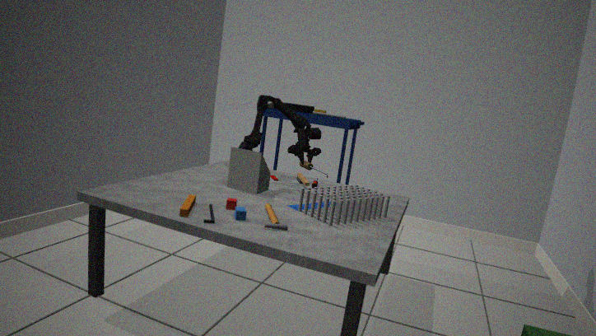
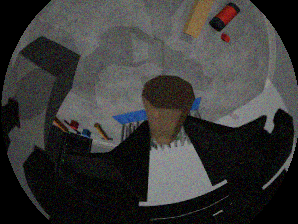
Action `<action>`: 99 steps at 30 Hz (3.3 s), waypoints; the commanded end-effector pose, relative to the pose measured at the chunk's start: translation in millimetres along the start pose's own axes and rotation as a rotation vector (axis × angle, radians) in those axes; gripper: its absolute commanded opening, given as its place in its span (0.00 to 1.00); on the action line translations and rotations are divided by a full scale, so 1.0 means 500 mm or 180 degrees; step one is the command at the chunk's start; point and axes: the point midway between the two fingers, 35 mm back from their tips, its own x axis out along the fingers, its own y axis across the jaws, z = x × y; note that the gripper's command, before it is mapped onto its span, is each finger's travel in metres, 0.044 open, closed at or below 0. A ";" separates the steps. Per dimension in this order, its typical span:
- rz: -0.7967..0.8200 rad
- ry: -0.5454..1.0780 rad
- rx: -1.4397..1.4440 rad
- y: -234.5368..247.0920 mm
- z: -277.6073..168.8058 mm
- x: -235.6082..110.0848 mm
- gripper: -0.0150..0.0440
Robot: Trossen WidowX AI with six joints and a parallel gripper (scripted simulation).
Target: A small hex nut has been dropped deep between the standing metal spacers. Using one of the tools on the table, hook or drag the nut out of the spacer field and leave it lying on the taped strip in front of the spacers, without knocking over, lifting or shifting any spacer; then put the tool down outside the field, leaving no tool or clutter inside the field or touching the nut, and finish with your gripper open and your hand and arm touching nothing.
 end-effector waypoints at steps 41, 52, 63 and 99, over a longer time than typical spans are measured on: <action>-0.0432 -0.1420 0.4530 -0.079 0.033 -0.079 0.25; -0.0187 -0.1875 0.5622 -0.095 0.041 -0.103 0.25; 0.0238 -0.2326 0.6649 -0.108 0.051 -0.128 0.25; 0.3982 -0.2753 0.8782 -0.077 0.220 -0.206 0.25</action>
